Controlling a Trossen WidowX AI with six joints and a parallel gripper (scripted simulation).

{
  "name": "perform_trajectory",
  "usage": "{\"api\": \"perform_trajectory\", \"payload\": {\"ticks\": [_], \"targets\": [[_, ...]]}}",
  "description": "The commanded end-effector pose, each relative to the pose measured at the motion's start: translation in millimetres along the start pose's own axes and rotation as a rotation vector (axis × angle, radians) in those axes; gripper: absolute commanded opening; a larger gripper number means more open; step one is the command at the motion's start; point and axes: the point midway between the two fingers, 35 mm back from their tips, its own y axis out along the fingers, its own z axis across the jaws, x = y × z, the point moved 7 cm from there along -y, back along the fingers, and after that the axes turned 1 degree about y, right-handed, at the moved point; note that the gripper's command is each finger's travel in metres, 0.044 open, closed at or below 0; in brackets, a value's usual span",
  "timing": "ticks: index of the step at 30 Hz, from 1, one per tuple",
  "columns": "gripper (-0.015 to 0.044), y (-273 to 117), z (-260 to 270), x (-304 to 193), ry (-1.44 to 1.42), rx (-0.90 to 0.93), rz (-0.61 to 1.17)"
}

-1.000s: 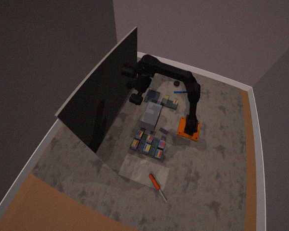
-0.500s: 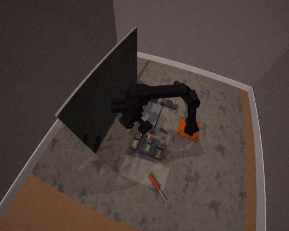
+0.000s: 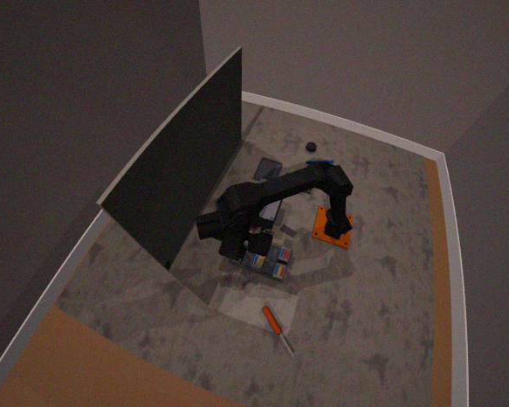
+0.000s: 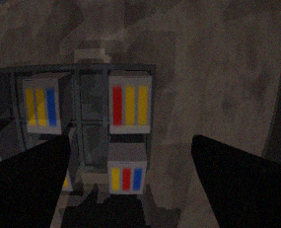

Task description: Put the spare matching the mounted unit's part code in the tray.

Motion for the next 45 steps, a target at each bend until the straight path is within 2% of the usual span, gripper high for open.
{"api": "perform_trajectory", "payload": {"ticks": [1, 11, 45], "targets": [[0.03, 16, 0, 1, -0.01, 0.012, 0.012], [0.03, 20, -2, 3, -0.01, 0.012, 0.012], [0.03, 76, -4, 4, -0.01, 0.012, 0.012]]}}
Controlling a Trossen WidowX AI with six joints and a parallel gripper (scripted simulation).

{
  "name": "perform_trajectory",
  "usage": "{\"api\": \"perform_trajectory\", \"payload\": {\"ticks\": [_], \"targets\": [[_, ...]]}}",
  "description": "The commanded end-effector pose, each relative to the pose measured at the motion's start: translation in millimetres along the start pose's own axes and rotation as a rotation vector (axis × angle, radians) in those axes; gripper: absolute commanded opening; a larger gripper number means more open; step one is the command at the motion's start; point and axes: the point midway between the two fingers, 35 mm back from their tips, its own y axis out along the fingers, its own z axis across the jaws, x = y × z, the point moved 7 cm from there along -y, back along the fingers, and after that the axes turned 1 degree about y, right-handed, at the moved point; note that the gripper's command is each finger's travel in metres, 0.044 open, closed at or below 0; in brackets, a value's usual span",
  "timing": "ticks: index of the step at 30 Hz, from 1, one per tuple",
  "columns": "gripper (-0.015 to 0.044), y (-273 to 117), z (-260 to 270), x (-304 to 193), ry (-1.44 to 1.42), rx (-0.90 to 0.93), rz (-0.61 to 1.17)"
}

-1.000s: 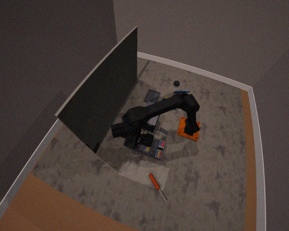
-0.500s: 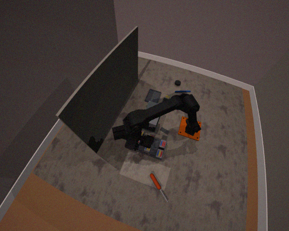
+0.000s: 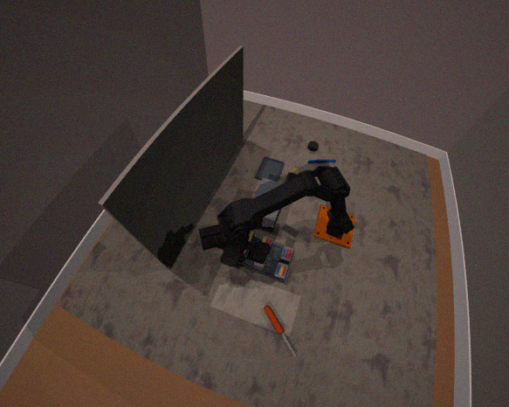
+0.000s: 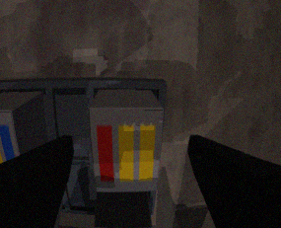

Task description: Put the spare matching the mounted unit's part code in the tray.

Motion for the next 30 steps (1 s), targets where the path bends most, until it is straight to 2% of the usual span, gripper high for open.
{"api": "perform_trajectory", "payload": {"ticks": [1, 13, 30], "targets": [[0.03, 11, 0, 0, -0.007, 0.011, 0.012], [0.03, 30, 2, -1, -0.007, 0.011, 0.012], [0.03, 30, 2, -1, -0.007, 0.011, 0.012]]}}
